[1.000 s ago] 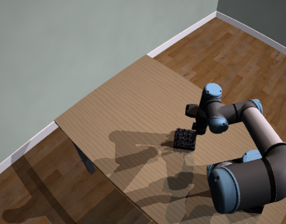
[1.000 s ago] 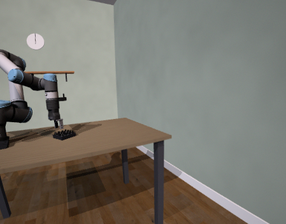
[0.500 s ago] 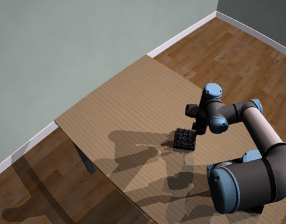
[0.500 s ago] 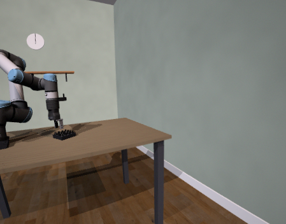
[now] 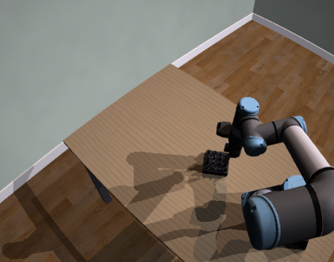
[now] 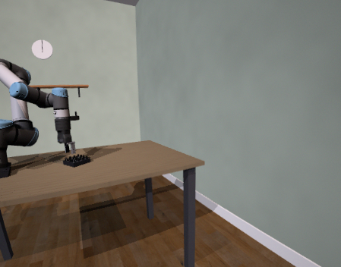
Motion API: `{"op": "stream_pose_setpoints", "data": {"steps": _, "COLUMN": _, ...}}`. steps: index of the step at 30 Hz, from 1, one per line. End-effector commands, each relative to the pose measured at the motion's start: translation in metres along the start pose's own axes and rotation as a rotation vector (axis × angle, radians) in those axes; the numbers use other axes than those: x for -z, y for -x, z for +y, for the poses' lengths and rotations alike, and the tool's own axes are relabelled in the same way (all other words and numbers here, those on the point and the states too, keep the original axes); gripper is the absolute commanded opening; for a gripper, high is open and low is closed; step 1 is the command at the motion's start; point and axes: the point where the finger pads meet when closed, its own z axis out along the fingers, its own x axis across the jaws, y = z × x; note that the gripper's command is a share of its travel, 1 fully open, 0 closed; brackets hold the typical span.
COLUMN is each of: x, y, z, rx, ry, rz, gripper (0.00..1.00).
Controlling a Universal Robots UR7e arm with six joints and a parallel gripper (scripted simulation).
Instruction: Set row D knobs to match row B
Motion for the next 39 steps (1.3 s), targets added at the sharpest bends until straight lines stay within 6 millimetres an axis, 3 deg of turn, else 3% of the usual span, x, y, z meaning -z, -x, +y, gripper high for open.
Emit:
{"op": "stream_pose_setpoints", "data": {"steps": 1, "x": 0.0, "y": 0.0, "z": 0.0, "rx": 0.0, "ry": 0.0, "rz": 0.001, "gripper": 1.0}}
{"op": "stream_pose_setpoints", "data": {"steps": 21, "x": 0.0, "y": 0.0, "z": 0.002, "rx": 0.0, "ry": 0.0, "rz": 0.001, "gripper": 1.0}}
{"op": "stream_pose_setpoints", "data": {"steps": 39, "x": 0.0, "y": 0.001, "z": 0.031, "rx": 0.0, "ry": 0.0, "rz": 0.001, "gripper": 1.0}}
